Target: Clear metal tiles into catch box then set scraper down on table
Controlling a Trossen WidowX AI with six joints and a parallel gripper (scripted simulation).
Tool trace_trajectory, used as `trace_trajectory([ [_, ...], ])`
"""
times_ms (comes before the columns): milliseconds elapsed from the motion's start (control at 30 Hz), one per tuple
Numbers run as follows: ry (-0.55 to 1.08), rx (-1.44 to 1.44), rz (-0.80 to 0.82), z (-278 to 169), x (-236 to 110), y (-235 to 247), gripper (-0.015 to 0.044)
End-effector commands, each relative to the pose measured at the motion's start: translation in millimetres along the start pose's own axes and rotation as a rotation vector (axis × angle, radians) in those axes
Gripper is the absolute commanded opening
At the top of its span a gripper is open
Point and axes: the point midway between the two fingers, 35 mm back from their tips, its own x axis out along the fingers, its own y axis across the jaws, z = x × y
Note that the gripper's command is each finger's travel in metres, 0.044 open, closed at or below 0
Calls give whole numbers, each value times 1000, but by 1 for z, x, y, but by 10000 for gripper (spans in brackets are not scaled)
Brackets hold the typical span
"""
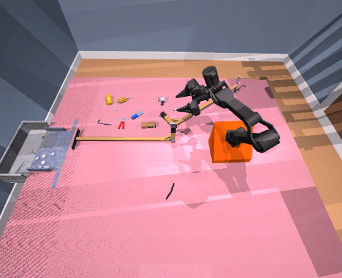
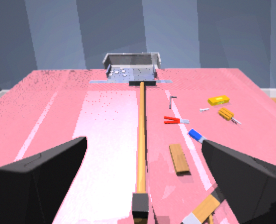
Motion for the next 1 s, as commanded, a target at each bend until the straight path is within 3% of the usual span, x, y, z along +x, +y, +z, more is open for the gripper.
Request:
trace_trajectory([
  [0, 64, 13, -10, -21, 15, -3, 440],
  [800, 461, -17, -52, -140, 71, -2, 440],
  [967, 473, -19, -53, -144, 72, -2, 440],
])
